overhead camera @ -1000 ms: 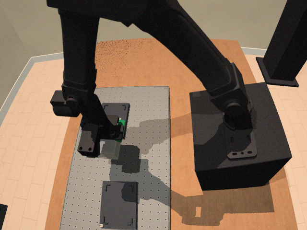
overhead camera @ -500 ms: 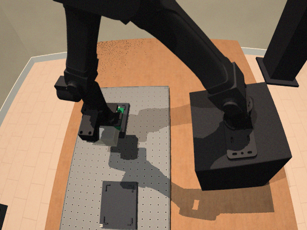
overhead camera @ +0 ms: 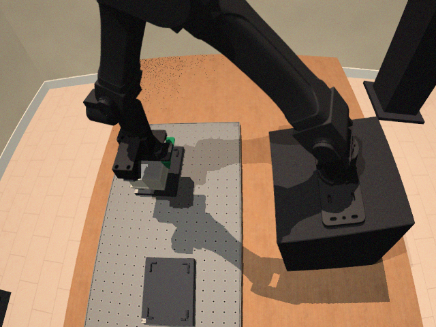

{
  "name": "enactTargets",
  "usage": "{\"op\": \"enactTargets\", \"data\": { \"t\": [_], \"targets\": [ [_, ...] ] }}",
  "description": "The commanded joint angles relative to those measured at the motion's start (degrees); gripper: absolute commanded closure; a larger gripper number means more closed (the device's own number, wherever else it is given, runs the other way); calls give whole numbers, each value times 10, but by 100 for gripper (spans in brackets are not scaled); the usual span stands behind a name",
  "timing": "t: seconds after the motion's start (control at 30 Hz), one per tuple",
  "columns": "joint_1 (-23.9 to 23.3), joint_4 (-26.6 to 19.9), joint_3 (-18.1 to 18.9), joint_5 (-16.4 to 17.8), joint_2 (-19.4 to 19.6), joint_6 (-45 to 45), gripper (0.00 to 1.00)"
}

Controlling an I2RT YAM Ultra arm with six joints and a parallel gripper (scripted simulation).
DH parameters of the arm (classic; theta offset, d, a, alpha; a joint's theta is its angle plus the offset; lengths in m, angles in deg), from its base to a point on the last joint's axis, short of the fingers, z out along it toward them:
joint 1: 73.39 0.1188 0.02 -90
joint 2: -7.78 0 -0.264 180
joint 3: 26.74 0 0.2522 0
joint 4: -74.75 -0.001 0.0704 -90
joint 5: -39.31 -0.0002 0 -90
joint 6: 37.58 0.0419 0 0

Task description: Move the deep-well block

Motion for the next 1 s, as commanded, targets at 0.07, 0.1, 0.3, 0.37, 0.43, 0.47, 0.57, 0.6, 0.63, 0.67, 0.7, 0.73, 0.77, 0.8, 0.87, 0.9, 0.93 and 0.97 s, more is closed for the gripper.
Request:
{"op": "enactTargets", "data": {
  "t": [0.07, 0.1, 0.3, 0.37, 0.43, 0.47, 0.57, 0.6, 0.63, 0.67, 0.7, 0.73, 0.77, 0.8, 0.87, 0.9, 0.93, 0.97],
  "targets": [
    [-17, -20, 28, 11, 6, -25, 100],
    [-21, -23, 34, 12, 8, -30, 100],
    [-46, -41, 67, 18, 26, -54, 100],
    [-54, -47, 79, 19, 33, -62, 100],
    [-63, -54, 93, 21, 40, -70, 100],
    [-63, -54, 93, 21, 40, -70, 100],
    [-64, -55, 95, 22, 41, -71, 100],
    [-64, -55, 95, 22, 41, -71, 100],
    [-63, -55, 95, 22, 41, -71, 100],
    [-63, -55, 95, 22, 41, -71, 100],
    [-63, -55, 95, 22, 41, -71, 100],
    [-63, -55, 96, 22, 41, -71, 100],
    [-63, -55, 96, 22, 41, -71, 100],
    [-63, -56, 96, 22, 41, -71, 100],
    [-63, -56, 96, 22, 42, -71, 100],
    [-63, -56, 96, 22, 42, -71, 100],
    [-63, -56, 96, 22, 42, -71, 100],
    [-63, -56, 96, 22, 42, -71, 100]
  ]
}}
